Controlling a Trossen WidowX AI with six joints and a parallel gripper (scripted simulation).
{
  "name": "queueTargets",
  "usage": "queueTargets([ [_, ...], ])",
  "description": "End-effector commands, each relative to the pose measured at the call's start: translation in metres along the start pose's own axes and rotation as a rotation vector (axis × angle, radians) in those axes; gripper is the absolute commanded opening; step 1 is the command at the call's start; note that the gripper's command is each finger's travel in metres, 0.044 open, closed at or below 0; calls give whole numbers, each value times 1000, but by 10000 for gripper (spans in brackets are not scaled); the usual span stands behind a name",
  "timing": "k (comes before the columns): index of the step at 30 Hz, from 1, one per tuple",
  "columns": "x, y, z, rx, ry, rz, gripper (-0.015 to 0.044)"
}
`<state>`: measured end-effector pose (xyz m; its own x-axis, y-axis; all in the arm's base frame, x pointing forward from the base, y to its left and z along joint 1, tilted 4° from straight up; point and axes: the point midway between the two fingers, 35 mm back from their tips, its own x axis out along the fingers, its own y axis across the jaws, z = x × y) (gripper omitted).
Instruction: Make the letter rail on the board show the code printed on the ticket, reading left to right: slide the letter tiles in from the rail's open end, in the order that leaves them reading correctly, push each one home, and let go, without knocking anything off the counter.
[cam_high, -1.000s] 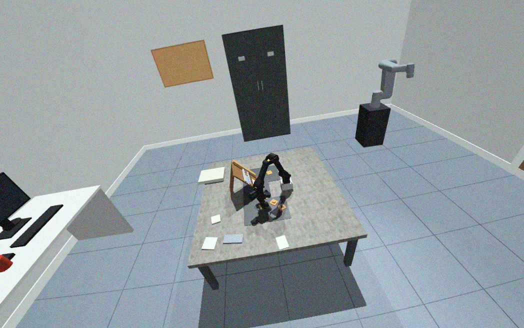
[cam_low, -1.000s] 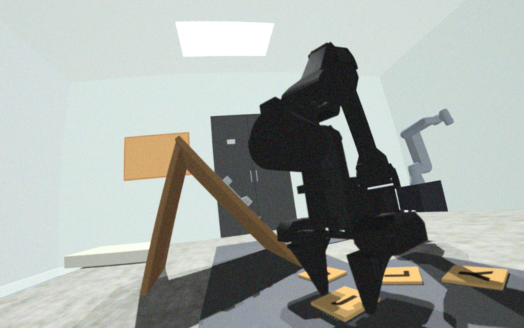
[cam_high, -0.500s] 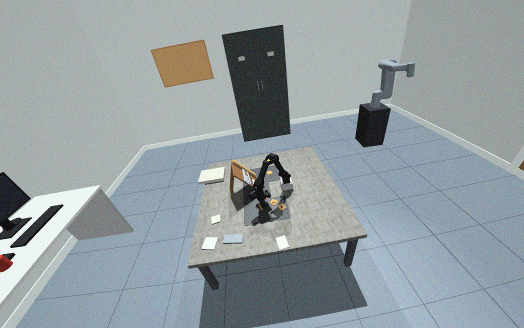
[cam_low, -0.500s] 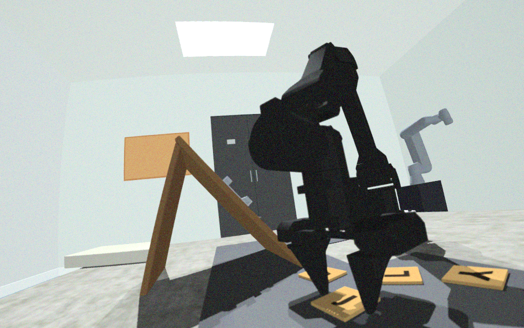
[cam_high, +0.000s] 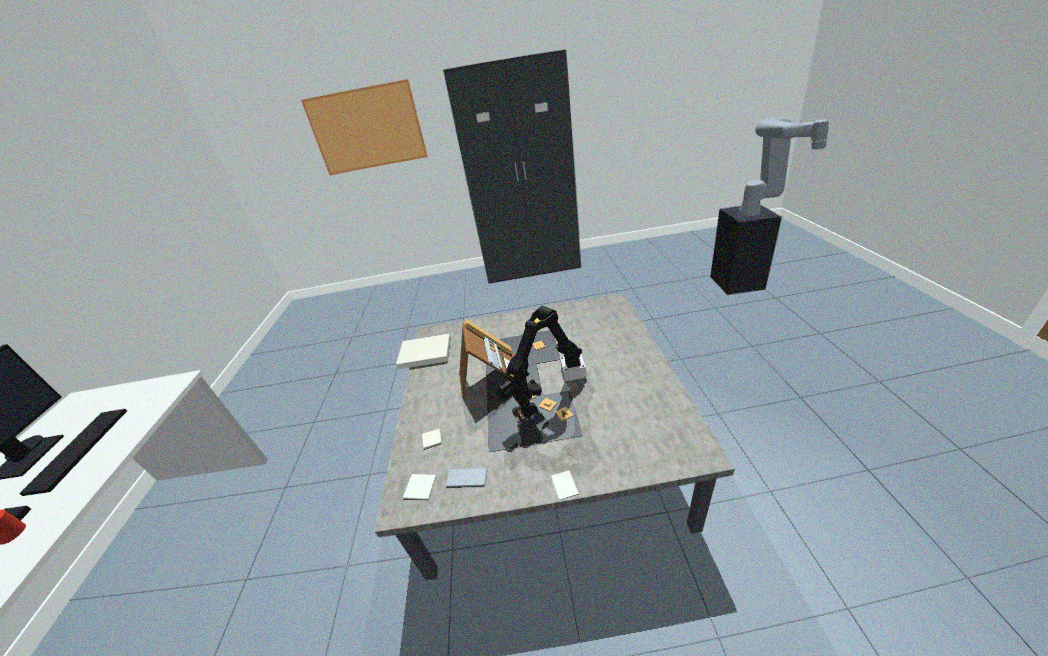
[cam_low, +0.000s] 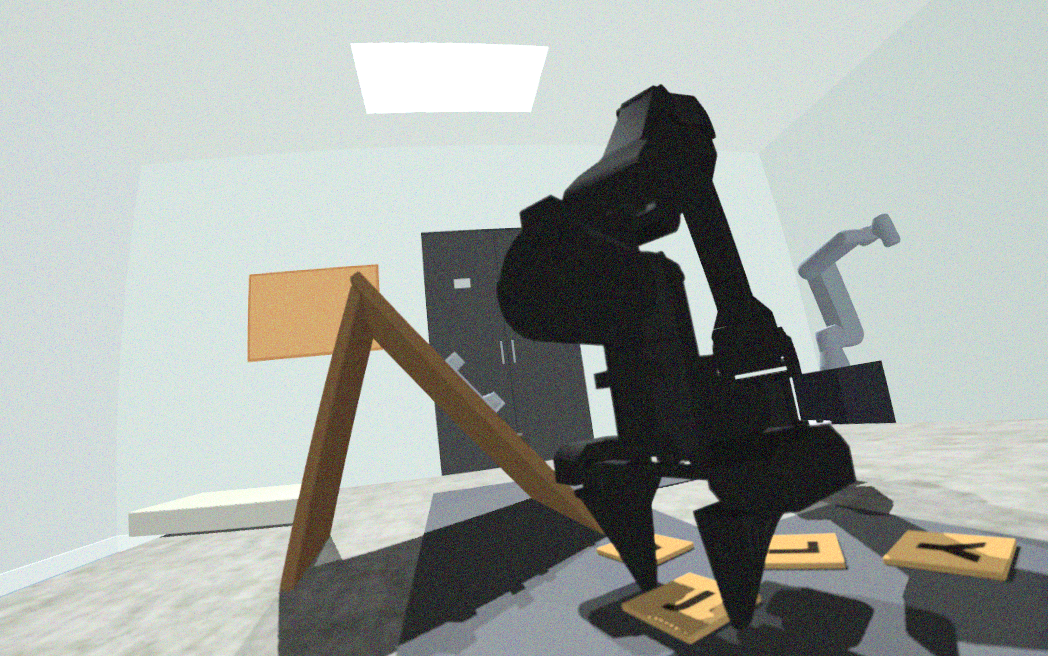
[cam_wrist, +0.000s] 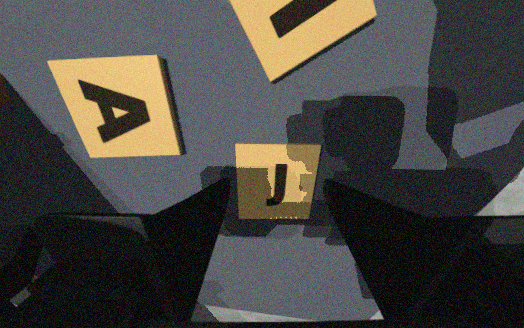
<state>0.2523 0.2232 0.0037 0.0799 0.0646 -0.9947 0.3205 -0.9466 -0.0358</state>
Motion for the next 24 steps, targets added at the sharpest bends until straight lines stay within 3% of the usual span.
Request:
queueTargets([
  [1, 1, 1, 1, -4, 0, 5, 327],
  [15, 1, 0, 0, -4, 0, 5, 233],
  [24, -5, 0, 2, -4, 0, 5, 0],
])
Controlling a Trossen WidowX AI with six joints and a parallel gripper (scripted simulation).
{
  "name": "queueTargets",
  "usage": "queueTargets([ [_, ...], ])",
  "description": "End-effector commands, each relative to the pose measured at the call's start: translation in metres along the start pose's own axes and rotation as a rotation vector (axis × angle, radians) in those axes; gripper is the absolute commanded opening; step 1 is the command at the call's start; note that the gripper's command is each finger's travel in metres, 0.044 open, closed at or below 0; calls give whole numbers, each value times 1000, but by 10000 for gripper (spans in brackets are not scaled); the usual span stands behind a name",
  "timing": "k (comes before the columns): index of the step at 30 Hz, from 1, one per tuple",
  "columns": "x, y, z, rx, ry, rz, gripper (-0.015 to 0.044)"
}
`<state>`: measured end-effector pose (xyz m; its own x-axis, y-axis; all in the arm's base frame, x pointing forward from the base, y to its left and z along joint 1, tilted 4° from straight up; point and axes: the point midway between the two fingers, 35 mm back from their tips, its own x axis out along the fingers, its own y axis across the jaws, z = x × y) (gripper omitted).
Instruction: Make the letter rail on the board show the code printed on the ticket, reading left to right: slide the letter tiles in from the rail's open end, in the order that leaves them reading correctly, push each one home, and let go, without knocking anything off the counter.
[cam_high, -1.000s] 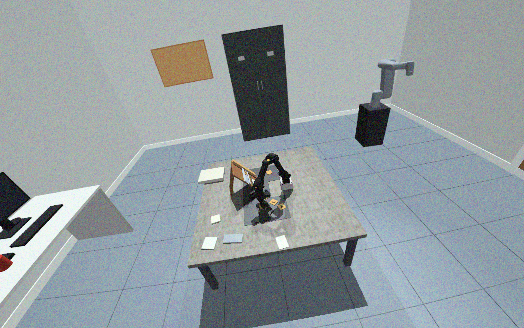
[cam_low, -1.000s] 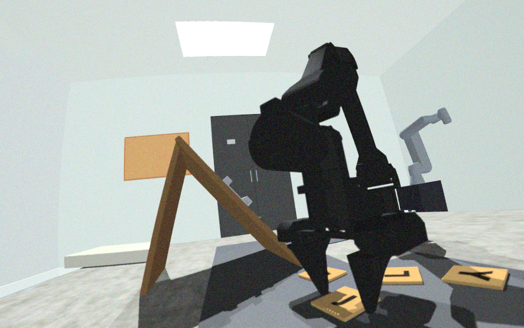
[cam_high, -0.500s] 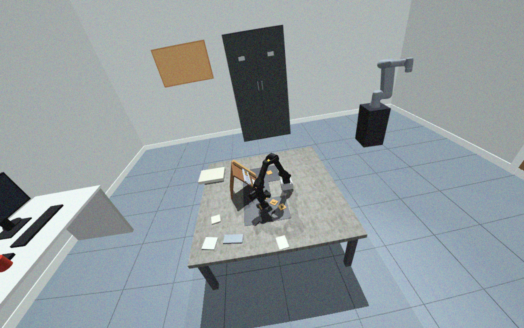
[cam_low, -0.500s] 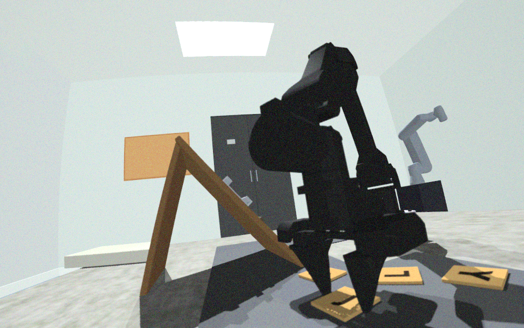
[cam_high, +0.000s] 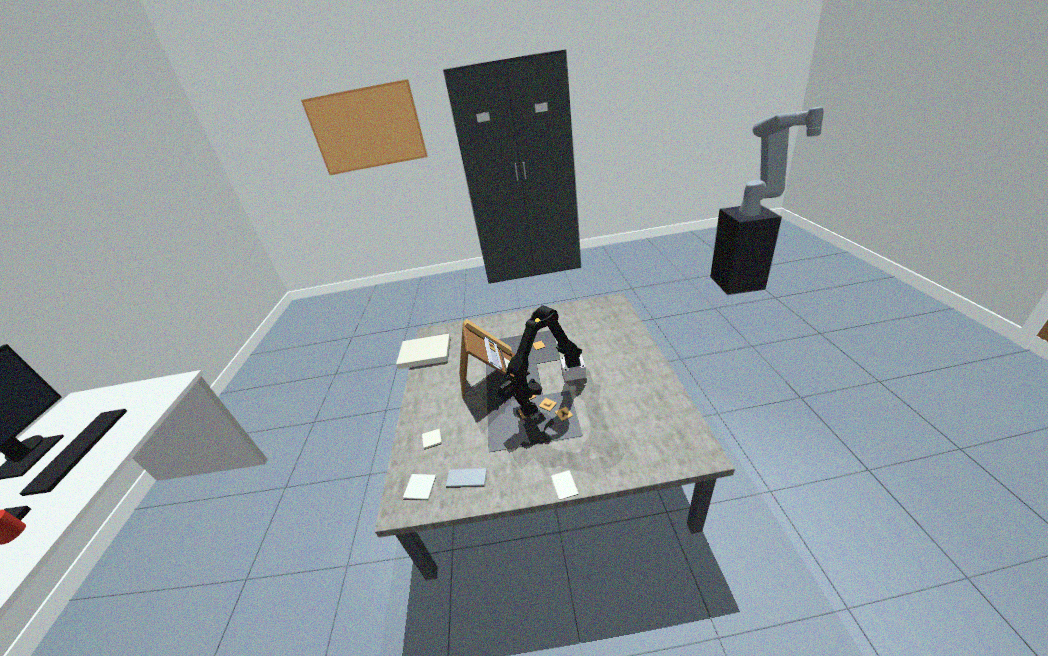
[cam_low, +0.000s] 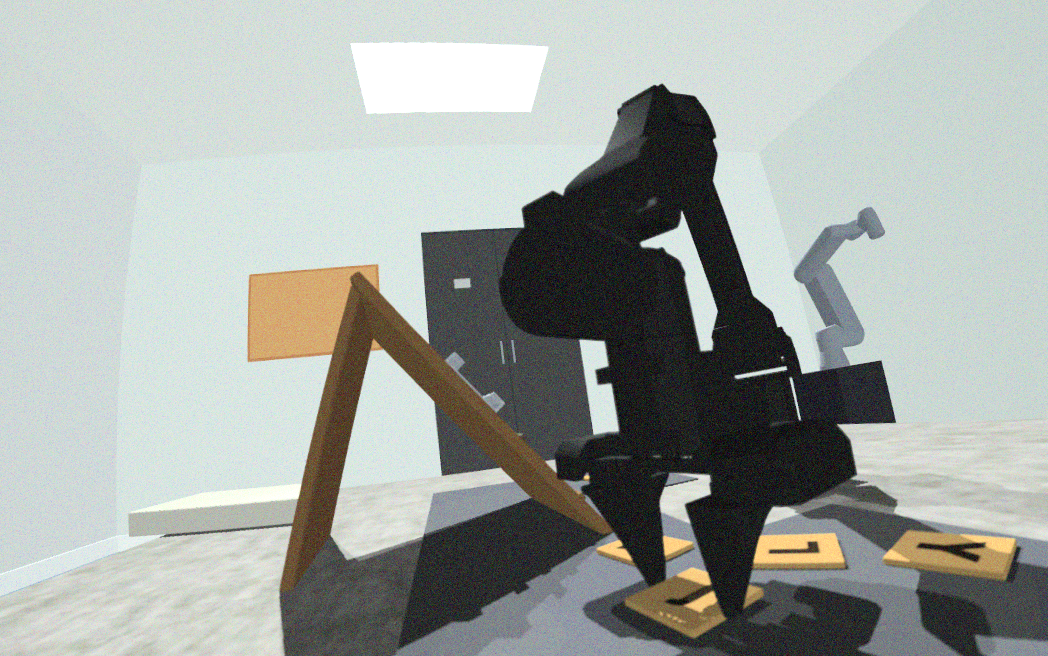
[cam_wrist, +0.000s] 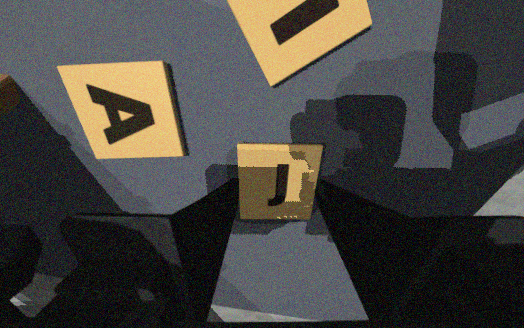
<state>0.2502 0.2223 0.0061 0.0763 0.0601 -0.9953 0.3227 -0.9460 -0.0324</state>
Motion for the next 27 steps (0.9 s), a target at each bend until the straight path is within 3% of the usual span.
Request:
queueTargets([
  [1, -3, 0, 0, -1, 4, 1, 0],
  [27, -15, 0, 4, -1, 4, 1, 0],
])
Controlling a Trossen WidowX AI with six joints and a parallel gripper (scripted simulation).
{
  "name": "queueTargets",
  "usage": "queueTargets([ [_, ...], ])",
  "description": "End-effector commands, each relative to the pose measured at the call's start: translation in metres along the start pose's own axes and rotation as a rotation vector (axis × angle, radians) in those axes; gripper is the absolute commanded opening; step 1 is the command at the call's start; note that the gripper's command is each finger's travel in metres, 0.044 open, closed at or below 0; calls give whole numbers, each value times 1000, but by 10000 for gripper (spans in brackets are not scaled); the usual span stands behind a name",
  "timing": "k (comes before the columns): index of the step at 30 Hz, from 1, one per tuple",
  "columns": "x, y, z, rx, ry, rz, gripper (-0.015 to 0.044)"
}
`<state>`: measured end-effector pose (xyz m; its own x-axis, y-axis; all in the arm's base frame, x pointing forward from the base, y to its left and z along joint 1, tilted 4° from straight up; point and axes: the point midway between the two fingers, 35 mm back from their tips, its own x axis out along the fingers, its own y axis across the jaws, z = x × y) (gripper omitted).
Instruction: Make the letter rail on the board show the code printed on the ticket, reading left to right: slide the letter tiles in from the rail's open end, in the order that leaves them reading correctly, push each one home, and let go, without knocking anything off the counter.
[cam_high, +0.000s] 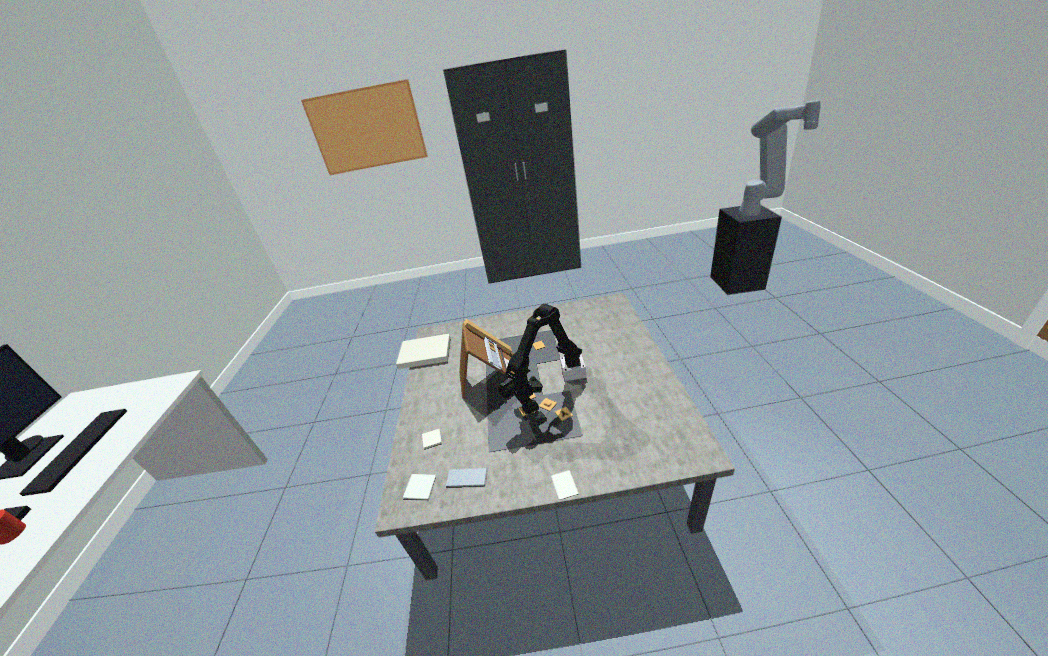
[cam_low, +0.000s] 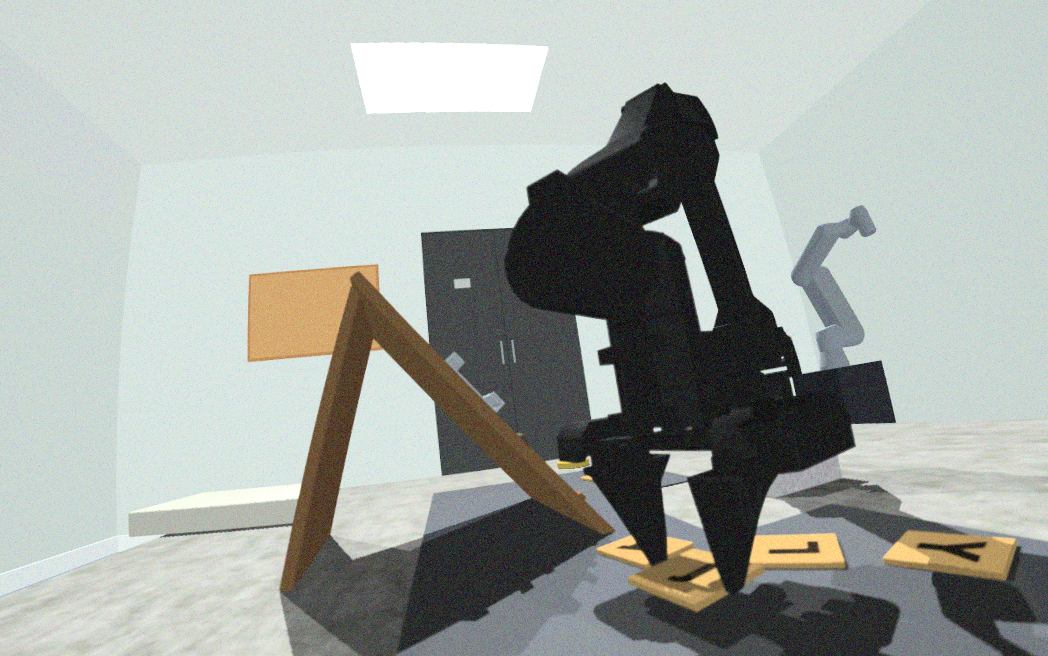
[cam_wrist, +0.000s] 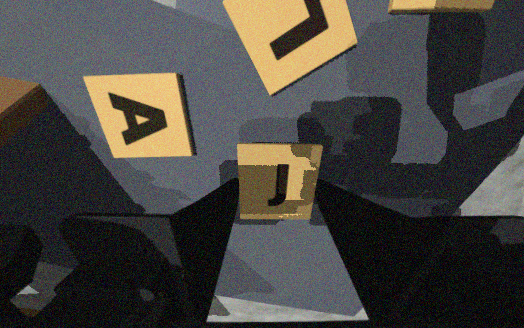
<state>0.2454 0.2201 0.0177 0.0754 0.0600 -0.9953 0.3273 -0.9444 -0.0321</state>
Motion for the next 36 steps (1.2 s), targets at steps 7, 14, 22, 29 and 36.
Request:
queueTargets([
  [7, -6, 0, 0, 4, 5, 2, 0],
  [14, -9, 0, 1, 4, 5, 2, 0],
  [22, -12, 0, 2, 4, 5, 2, 0],
  [29, -16, 0, 2, 4, 5, 2, 0],
  [36, -17, 3, 0, 140, 40, -4, 0],
])
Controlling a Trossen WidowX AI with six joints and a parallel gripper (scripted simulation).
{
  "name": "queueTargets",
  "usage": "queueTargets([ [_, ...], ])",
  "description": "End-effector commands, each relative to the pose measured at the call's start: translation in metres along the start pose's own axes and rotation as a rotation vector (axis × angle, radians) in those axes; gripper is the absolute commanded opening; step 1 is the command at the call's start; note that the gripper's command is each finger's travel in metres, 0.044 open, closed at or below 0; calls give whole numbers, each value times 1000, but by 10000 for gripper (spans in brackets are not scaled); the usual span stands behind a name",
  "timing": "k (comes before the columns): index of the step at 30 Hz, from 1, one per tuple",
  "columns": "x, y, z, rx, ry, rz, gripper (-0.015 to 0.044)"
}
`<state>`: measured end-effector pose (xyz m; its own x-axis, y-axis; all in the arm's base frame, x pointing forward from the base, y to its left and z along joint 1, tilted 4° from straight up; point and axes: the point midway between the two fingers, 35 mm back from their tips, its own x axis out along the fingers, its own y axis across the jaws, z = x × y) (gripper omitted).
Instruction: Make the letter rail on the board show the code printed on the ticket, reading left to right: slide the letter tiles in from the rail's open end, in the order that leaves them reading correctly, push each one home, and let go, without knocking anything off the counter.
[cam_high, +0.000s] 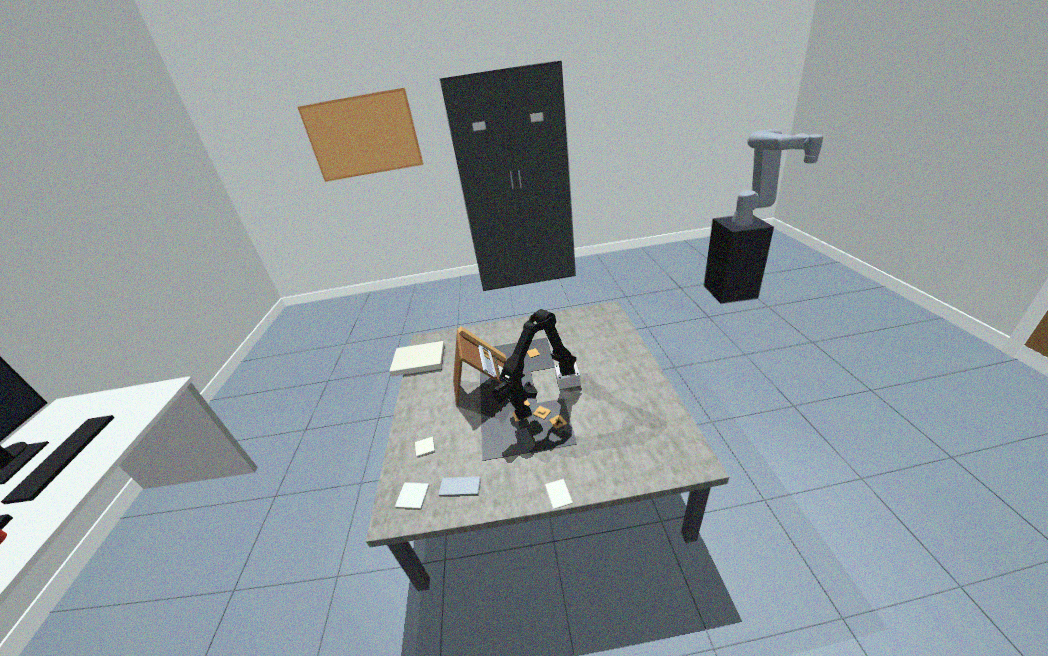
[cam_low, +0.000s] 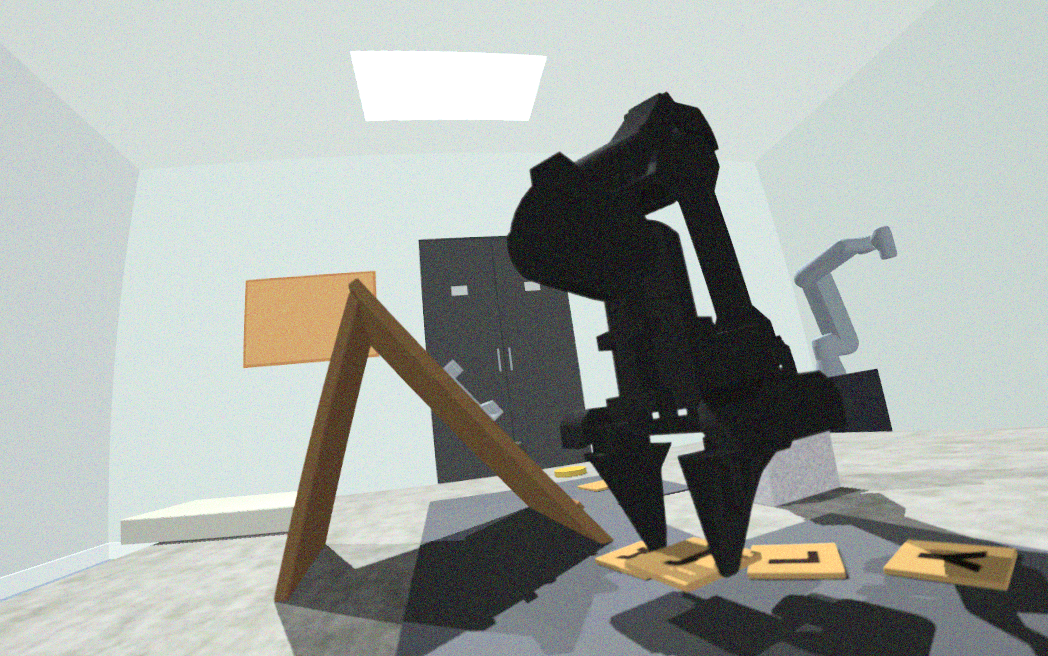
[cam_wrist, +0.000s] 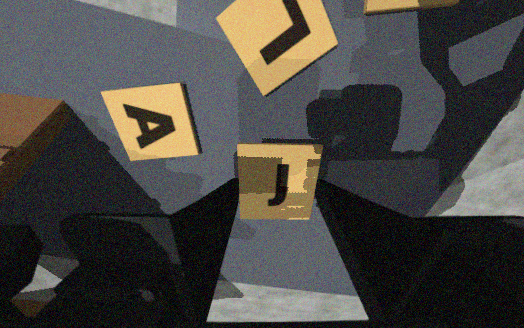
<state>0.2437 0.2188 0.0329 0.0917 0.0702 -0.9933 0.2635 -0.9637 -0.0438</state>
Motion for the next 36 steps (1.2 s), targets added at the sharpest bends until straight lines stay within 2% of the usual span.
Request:
queueTargets([
  [1, -3, 4, -2, 104, 30, 0, 0],
  [19, -20, 15, -19, 674, 183, -71, 0],
  [36, -38, 27, -32, 1211, 299, -214, 0],
])
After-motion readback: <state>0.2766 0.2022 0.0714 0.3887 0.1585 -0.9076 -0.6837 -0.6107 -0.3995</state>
